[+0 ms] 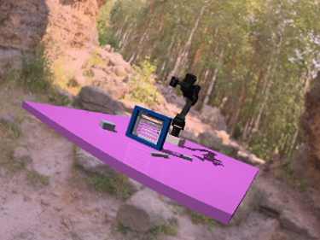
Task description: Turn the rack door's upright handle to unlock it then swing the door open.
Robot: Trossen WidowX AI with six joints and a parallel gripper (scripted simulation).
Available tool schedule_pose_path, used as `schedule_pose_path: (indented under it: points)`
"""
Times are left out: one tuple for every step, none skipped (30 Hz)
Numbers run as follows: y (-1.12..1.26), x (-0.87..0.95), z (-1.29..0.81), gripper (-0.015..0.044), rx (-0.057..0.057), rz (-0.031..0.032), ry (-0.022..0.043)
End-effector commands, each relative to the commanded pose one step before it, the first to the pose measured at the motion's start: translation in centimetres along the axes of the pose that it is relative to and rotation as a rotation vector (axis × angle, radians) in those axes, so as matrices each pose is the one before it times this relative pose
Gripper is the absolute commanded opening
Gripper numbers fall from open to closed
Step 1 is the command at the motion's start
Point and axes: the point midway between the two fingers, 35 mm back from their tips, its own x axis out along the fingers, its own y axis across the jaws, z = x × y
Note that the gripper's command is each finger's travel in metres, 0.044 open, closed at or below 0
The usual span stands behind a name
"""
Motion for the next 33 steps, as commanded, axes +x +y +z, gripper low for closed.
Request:
schedule_pose_path:
  points:
    - [-0.004,0.056,-0.045,0.0374,0.0004,-0.00006,0.00431]
    - [-0.011,0.166,-0.136,0.0348,0.0012,-0.00019,0.01292]
    - [-0.018,0.274,-0.226,0.0321,0.002,-0.00035,0.02153]
    - [-0.023,0.326,-0.27,0.0295,0.0024,-0.00047,0.02593]
    - [-0.024,0.323,-0.267,0.0295,0.0024,-0.00053,0.02593]
    - [-0.025,0.319,-0.264,0.0295,0.0024,-0.00059,0.02593]
    - [-0.026,0.316,-0.261,0.0295,0.0025,-0.00064,0.02593]
    - [-0.026,0.312,-0.258,0.0295,0.0025,-0.0007,0.02593]
    - [-0.027,0.308,-0.255,0.0295,0.0025,-0.00075,0.02593]
    - [-0.028,0.305,-0.252,0.0295,0.0026,-0.00081,0.02593]
    - [-0.028,0.302,-0.25,0.0295,0.0026,-0.00081,0.02596]
    - [-0.029,0.298,-0.247,0.0295,0.0026,-0.00086,0.02597]
    - [-0.03,0.294,-0.245,0.0295,0.0027,-0.00092,0.02597]
    - [-0.03,0.291,-0.242,0.0295,0.0027,-0.00097,0.02597]
    - [-0.031,0.287,-0.239,0.0295,0.0027,-0.00102,0.02597]
    - [-0.032,0.283,-0.236,0.0295,0.0028,-0.00107,0.02597]
    - [-0.032,0.279,-0.234,0.0295,0.0028,-0.00112,0.02597]
    - [-0.033,0.276,-0.231,0.0295,0.0028,-0.00117,0.02597]
    - [-0.034,0.272,-0.229,0.0295,0.0029,-0.00122,0.02597]
    - [-0.034,0.268,-0.226,0.0295,0.0029,-0.00127,0.02597]
    - [-0.036,0.263,-0.222,0.0295,0.0029,-0.00138,0.02592]
    - [-0.036,0.259,-0.22,0.0295,0.0029,-0.00143,0.02592]
    - [-0.037,0.255,-0.218,0.0295,0.003,-0.00148,0.02592]
    - [-0.037,0.251,-0.215,0.0295,0.003,-0.00153,0.02592]
    - [-0.038,0.247,-0.213,0.0295,0.003,-0.00157,0.02592]
    - [-0.038,0.243,-0.211,0.0295,0.0031,-0.00162,0.02592]
    - [-0.039,0.239,-0.209,0.0295,0.0031,-0.00167,0.02592]
    - [-0.039,0.235,-0.207,0.0295,0.0031,-0.00171,0.02592]
    - [-0.04,0.231,-0.205,0.0295,0.0031,-0.00176,0.02592]
    - [-0.04,0.227,-0.203,0.0295,0.0032,-0.0018,0.02592]
    - [-0.045,0.222,-0.204,0.0295,0.0027,-0.00234,0.02547]
    - [-0.045,0.219,-0.202,0.0295,0.0027,-0.00237,0.02547]
    - [-0.045,0.215,-0.2,0.0295,0.0027,-0.00241,0.02547]
